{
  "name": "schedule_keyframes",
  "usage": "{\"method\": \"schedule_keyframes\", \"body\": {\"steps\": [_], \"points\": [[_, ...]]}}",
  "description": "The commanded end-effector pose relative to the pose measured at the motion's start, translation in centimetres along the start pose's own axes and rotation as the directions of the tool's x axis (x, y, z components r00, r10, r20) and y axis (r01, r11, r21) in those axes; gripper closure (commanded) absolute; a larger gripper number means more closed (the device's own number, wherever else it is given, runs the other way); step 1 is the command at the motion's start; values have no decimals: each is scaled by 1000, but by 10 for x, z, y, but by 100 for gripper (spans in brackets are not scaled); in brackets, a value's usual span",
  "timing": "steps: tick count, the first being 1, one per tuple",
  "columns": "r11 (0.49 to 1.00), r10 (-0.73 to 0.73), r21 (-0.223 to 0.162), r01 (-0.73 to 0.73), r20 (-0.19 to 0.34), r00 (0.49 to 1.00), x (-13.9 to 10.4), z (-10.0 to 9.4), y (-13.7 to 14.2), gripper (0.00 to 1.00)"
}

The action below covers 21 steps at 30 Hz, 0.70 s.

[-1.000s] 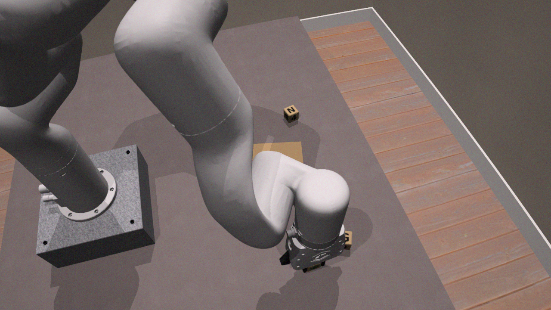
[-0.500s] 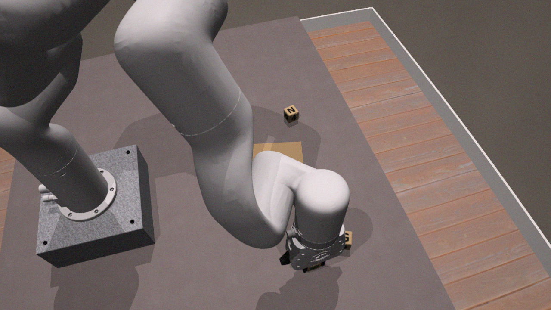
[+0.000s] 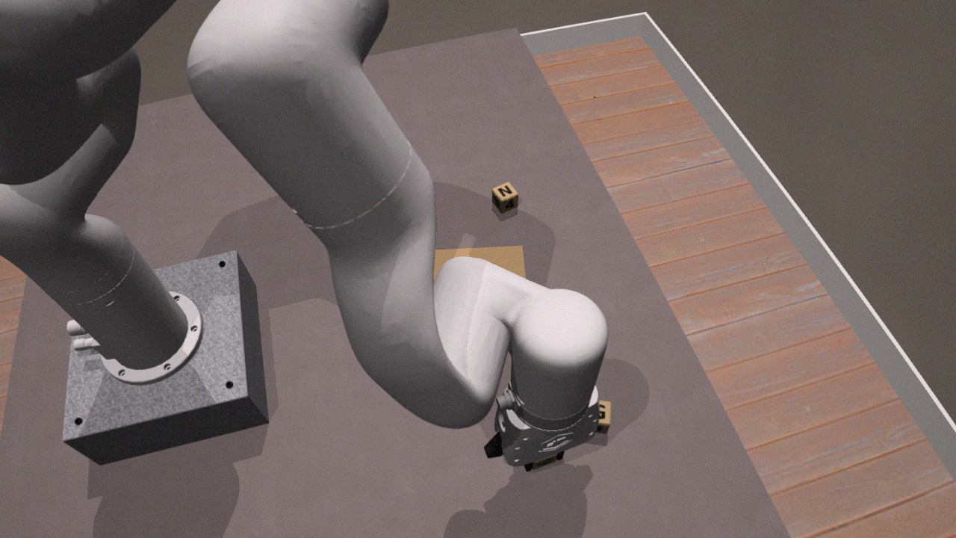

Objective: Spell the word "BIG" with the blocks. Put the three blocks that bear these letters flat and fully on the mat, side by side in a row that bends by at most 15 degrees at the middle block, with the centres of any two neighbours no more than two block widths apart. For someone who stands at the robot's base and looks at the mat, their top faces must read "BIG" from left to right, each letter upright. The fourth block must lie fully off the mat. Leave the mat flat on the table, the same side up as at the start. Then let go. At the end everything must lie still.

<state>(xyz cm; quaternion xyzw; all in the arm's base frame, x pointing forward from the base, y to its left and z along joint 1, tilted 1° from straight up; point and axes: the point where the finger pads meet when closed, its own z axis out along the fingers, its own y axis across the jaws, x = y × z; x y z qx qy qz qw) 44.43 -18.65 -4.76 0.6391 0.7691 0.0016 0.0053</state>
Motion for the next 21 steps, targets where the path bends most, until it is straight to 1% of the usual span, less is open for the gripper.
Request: {"method": "schedule_keyframes", "body": {"steps": [1, 6, 8, 11, 13, 16, 21], "points": [[1000, 0, -5, 0, 3, 1000, -1, -20, 2, 73], [1000, 0, -5, 0, 3, 1000, -1, -58, 2, 73], [1000, 0, -5, 0, 3, 1000, -1, -58, 2, 73], [1000, 0, -5, 0, 3, 1000, 0, -78, 2, 73], [1000, 0, -5, 0, 3, 1000, 0, -87, 2, 73], [1000, 0, -5, 0, 3, 1000, 0, -93, 2, 73], [1000, 0, -5, 0, 3, 1000, 0, -94, 2, 73]]}}
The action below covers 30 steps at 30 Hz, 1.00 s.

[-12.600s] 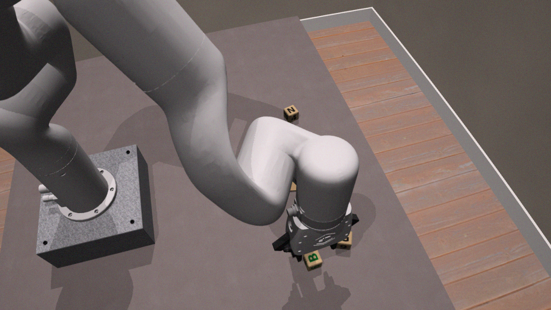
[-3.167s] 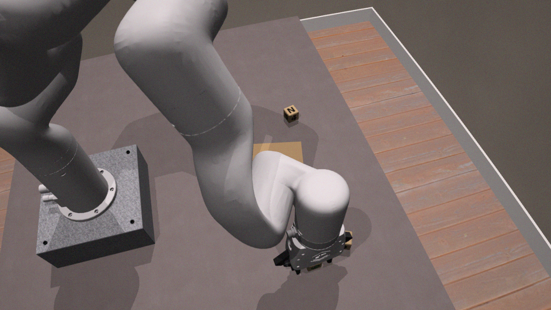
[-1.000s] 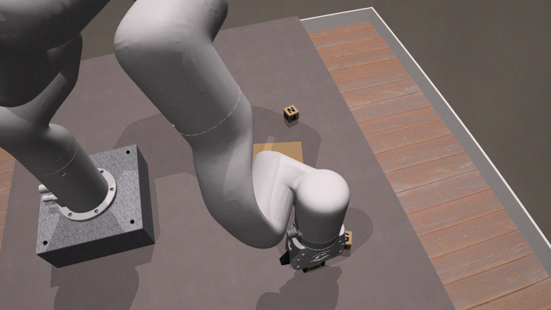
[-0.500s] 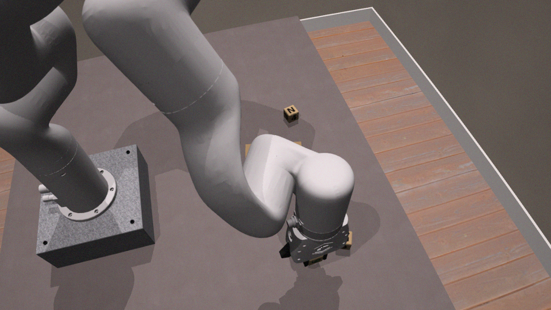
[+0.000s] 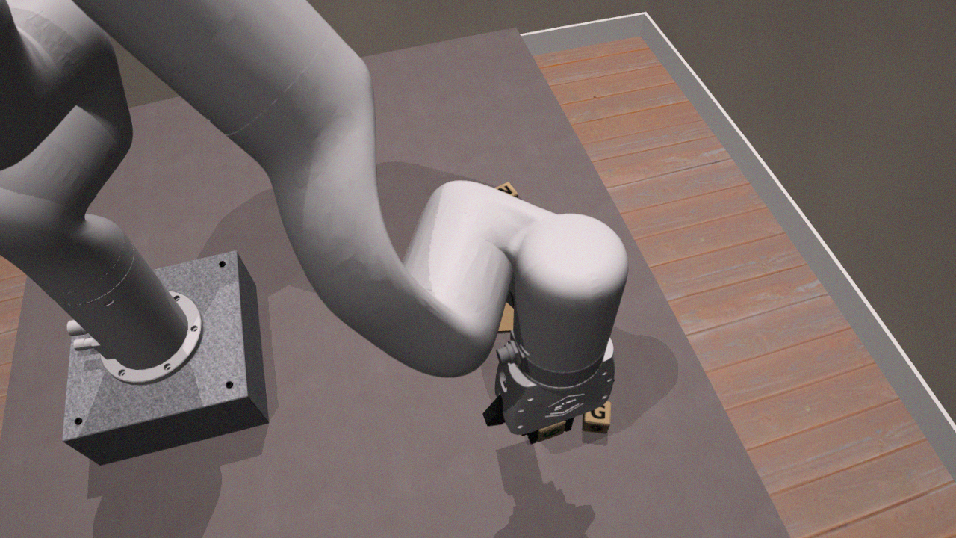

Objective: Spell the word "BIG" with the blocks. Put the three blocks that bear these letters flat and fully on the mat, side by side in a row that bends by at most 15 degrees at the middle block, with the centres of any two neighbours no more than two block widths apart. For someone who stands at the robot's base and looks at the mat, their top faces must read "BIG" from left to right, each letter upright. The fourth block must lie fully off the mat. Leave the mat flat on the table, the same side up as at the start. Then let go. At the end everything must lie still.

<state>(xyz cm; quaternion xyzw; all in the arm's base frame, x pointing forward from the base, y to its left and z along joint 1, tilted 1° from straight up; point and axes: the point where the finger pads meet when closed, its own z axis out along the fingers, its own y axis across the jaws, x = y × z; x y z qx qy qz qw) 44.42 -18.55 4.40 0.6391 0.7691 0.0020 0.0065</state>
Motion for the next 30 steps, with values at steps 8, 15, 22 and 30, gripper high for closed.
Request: {"method": "schedule_keyframes", "body": {"steps": [8, 15, 22, 30], "points": [[1000, -5, -3, 5, 2, 1000, 0, -2, 1, 73], [990, -139, -3, 139, 2, 990, 13, -2, 6, 73], [942, -336, -3, 336, 1, 942, 33, -3, 13, 73], [829, -560, -2, 560, 1, 829, 58, -3, 20, 73]]}}
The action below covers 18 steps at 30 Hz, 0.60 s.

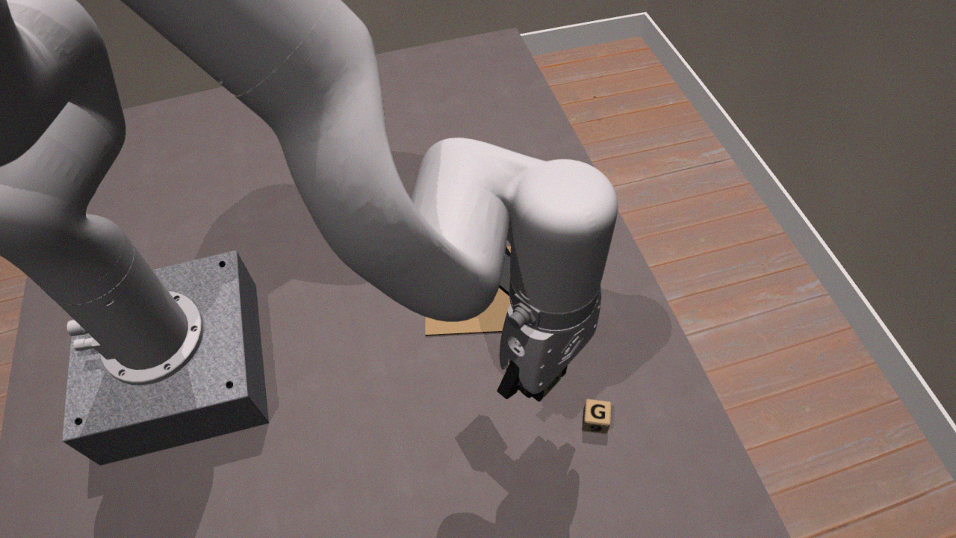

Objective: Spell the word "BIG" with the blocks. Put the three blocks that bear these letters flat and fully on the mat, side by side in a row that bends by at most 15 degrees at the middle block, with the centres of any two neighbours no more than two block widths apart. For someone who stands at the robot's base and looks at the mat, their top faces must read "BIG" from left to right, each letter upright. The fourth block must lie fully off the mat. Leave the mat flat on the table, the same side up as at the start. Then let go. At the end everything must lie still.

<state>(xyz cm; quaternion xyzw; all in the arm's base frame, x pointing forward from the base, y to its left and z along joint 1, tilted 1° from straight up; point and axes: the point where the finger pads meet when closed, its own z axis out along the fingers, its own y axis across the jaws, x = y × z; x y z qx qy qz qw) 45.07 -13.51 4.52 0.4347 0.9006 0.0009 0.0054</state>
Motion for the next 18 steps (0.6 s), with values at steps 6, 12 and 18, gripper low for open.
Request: {"method": "schedule_keyframes", "body": {"steps": [6, 12, 18], "points": [[955, -296, -2, 296, 3, 955, 22, -2, 21, 73], [900, -437, -2, 437, 3, 900, 34, -2, 30, 73], [798, -602, -2, 602, 3, 798, 50, -2, 42, 73]]}}
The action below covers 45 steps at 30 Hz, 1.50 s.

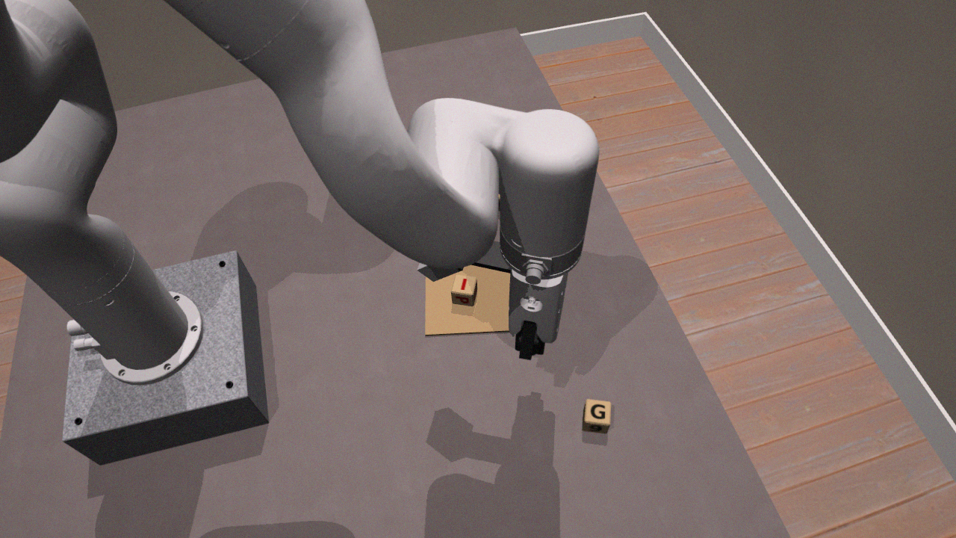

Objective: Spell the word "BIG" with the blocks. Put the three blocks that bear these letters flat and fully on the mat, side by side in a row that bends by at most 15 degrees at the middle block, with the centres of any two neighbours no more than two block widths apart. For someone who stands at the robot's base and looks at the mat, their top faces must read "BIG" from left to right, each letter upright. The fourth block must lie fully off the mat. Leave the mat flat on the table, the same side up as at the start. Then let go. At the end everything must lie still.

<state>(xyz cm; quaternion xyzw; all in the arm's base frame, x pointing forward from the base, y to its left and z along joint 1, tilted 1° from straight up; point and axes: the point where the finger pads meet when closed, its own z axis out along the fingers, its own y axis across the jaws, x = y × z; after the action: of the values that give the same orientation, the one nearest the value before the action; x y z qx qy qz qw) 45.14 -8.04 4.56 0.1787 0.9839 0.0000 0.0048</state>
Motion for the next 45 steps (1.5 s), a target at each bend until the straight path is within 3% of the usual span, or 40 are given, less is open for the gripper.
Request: {"method": "schedule_keyframes", "body": {"steps": [1, 7, 8, 15, 22, 24, 25, 28, 39, 41, 42, 45], "points": [[990, -139, -1, 139, 4, 990, 4, -2, 13, 73], [965, -264, 0, 264, 4, 965, 10, -2, 24, 73], [936, -351, 0, 351, 4, 936, 14, -2, 32, 73], [853, -522, 0, 522, 3, 853, 23, -2, 49, 73], [714, -700, 0, 700, 3, 714, 35, -2, 67, 73], [714, -700, 0, 700, 3, 714, 35, -2, 67, 73], [647, -762, 0, 762, 3, 647, 40, -2, 75, 73], [600, -800, 0, 800, 3, 600, 43, -2, 80, 73], [284, -959, -1, 959, 3, 284, 64, -2, 106, 73], [284, -959, -1, 959, 3, 284, 64, -2, 106, 73], [200, -980, -1, 980, 3, 200, 69, -2, 113, 73], [136, -991, -1, 991, 3, 136, 73, -2, 117, 73]]}}
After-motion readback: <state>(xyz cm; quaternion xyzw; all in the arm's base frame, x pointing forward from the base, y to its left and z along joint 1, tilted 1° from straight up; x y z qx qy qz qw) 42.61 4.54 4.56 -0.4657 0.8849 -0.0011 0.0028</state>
